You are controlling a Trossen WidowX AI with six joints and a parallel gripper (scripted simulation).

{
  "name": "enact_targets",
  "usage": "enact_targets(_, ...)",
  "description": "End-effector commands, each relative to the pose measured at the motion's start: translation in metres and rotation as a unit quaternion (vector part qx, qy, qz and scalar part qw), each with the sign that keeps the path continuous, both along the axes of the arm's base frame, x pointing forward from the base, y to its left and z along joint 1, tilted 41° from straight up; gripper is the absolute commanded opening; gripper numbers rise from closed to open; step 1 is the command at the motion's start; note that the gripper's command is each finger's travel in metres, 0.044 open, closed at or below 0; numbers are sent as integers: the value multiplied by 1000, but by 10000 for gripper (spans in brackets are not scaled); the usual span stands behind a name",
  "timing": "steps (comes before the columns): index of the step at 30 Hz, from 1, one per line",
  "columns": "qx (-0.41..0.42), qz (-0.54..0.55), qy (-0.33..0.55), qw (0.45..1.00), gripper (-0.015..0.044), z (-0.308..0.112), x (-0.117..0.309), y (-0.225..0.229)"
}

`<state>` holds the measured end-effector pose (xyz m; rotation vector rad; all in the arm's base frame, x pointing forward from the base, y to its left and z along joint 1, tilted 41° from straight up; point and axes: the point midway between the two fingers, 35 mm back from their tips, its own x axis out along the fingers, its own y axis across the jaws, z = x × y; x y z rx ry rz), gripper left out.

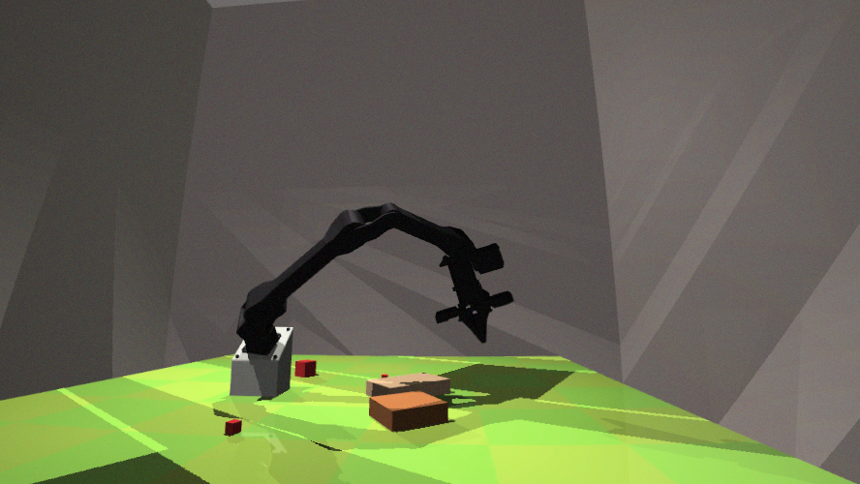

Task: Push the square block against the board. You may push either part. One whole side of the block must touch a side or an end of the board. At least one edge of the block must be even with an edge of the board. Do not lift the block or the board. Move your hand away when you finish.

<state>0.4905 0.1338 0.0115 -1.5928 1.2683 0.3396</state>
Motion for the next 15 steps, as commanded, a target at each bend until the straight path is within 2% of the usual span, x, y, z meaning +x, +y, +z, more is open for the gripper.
enact_targets(1,17,-68,1,998,0,-13,-16,-12)
enact_targets(11,33,-232,-13,972,0,-31,-51,-41)
enact_targets(15,33,-242,-15,970,0,-32,-53,-43)
